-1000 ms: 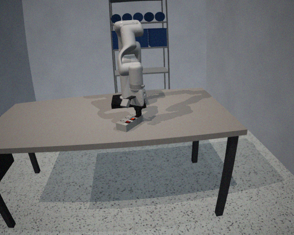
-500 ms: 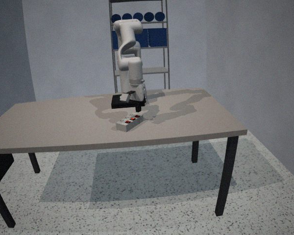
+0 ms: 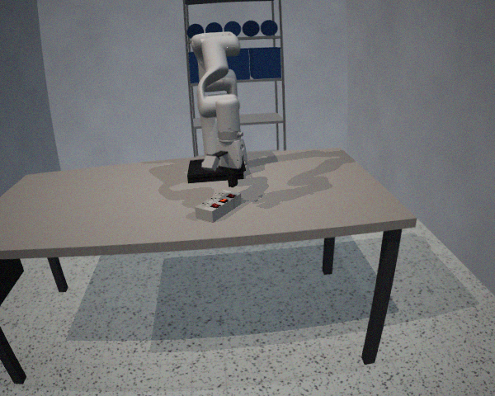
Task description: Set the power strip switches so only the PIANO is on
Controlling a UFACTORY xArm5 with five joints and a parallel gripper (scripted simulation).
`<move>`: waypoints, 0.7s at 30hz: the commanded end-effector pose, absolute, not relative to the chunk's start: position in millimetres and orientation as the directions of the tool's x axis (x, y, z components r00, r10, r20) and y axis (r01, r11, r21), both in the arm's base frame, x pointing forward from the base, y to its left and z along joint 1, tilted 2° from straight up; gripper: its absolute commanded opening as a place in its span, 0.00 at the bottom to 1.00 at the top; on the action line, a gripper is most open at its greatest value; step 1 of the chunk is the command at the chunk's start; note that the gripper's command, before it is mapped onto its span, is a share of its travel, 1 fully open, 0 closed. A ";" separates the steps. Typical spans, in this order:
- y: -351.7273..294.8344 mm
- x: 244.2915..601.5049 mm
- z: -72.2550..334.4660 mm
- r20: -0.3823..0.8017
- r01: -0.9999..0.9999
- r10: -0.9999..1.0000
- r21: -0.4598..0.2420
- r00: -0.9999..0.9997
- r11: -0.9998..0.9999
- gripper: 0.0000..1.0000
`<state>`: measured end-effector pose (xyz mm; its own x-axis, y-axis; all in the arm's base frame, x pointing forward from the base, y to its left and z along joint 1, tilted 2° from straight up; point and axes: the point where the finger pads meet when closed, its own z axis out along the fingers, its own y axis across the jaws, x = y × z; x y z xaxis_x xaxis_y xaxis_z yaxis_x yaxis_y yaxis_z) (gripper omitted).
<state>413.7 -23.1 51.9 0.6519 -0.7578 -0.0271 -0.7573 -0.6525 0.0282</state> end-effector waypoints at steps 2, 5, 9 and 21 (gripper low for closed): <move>-23.2 415.2 53.2 -0.024 -0.757 -0.758 0.025 0.652 -0.652 0.00; -23.2 415.2 53.2 -0.024 -0.757 -0.758 0.025 0.652 -0.652 0.00; -23.2 415.2 53.5 -0.024 -0.757 -0.758 0.025 0.652 -0.652 1.00; -21.8 416.3 84.2 -0.024 -0.757 -0.758 0.025 0.652 -0.652 1.00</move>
<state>414.0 -21.9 68.4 0.6519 -0.7578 -0.0278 -0.7572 -0.6525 0.0291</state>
